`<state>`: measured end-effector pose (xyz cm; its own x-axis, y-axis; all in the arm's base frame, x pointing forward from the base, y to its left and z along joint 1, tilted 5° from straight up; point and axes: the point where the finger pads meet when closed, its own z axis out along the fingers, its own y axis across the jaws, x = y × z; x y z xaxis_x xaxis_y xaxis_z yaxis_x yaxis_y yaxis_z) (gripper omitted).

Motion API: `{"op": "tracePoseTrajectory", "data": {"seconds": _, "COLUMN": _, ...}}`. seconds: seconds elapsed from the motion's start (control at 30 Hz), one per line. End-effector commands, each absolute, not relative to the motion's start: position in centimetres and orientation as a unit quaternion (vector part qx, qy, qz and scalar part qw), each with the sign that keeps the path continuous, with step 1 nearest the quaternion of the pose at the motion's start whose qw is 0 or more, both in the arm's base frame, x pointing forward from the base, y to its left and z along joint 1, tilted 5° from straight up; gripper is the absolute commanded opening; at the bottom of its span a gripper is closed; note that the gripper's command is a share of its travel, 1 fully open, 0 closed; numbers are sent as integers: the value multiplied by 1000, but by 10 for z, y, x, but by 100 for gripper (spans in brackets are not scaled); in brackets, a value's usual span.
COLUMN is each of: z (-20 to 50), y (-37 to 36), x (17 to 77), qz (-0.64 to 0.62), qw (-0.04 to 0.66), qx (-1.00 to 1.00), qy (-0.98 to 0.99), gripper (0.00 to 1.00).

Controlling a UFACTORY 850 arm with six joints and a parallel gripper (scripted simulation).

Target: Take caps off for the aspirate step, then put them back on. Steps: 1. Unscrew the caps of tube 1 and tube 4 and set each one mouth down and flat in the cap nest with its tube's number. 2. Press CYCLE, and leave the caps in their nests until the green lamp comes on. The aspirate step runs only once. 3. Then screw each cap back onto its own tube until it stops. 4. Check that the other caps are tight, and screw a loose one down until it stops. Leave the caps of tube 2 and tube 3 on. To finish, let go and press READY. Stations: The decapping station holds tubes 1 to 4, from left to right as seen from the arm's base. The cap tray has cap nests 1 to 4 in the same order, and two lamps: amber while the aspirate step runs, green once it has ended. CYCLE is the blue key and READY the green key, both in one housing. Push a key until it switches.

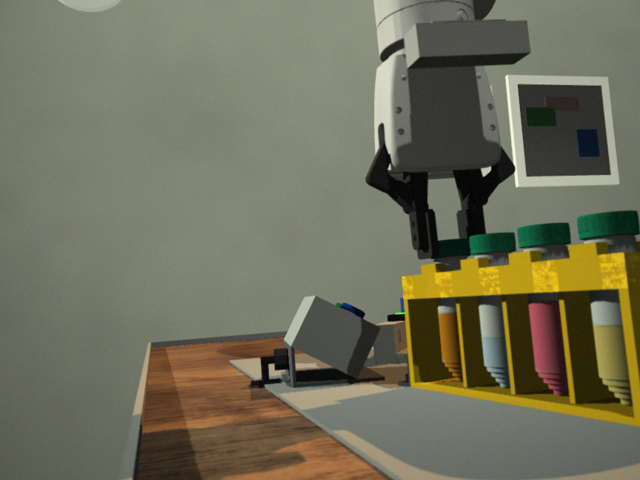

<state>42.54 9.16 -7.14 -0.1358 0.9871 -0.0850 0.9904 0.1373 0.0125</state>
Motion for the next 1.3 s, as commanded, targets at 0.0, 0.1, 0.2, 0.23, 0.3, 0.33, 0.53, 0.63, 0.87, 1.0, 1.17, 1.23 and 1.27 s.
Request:
{"op": "tracePoseTrajectory", "data": {"seconds": 0.0, "z": -71, "y": 92, "x": 426, "qz": 1, "qw": 43, "qx": 753, "qy": 656, "gripper": 0}}
{"op": "tracePoseTrajectory", "data": {"seconds": 0.1, "z": -71, "y": 92, "x": 426, "qz": 3, "qw": 43, "qx": 798, "qy": 602, "gripper": 0}}
{"op": "tracePoseTrajectory", "data": {"seconds": 0.2, "z": -72, "y": 92, "x": 426, "qz": 6, "qw": 43, "qx": 835, "qy": 549, "gripper": 0}}
{"op": "tracePoseTrajectory", "data": {"seconds": 0.23, "z": -72, "y": 92, "x": 426, "qz": 6, "qw": 43, "qx": 835, "qy": 549, "gripper": 0}}
{"op": "tracePoseTrajectory", "data": {"seconds": 0.3, "z": -72, "y": 92, "x": 426, "qz": 6, "qw": 43, "qx": 835, "qy": 549, "gripper": 0}}
{"op": "tracePoseTrajectory", "data": {"seconds": 0.33, "z": -72, "y": 92, "x": 426, "qz": 6, "qw": 43, "qx": 835, "qy": 549, "gripper": 0}}
{"op": "tracePoseTrajectory", "data": {"seconds": 0.53, "z": -72, "y": 92, "x": 426, "qz": 6, "qw": 43, "qx": 835, "qy": 549, "gripper": 46}}
{"op": "tracePoseTrajectory", "data": {"seconds": 0.63, "z": -72, "y": 92, "x": 426, "qz": 6, "qw": 43, "qx": 835, "qy": 549, "gripper": 46}}
{"op": "tracePoseTrajectory", "data": {"seconds": 0.87, "z": -72, "y": 92, "x": 426, "qz": 6, "qw": 43, "qx": 835, "qy": 549, "gripper": 46}}
{"op": "tracePoseTrajectory", "data": {"seconds": 1.0, "z": -71, "y": 92, "x": 426, "qz": 1, "qw": 43, "qx": 760, "qy": 648, "gripper": 46}}
{"op": "tracePoseTrajectory", "data": {"seconds": 1.17, "z": -71, "y": 92, "x": 426, "qz": -3, "qw": 43, "qx": 703, "qy": 709, "gripper": 46}}
{"op": "tracePoseTrajectory", "data": {"seconds": 1.23, "z": -71, "y": 92, "x": 426, "qz": -4, "qw": 43, "qx": 673, "qy": 738, "gripper": 46}}
{"op": "tracePoseTrajectory", "data": {"seconds": 1.27, "z": -71, "y": 92, "x": 426, "qz": -6, "qw": 43, "qx": 642, "qy": 766, "gripper": 46}}
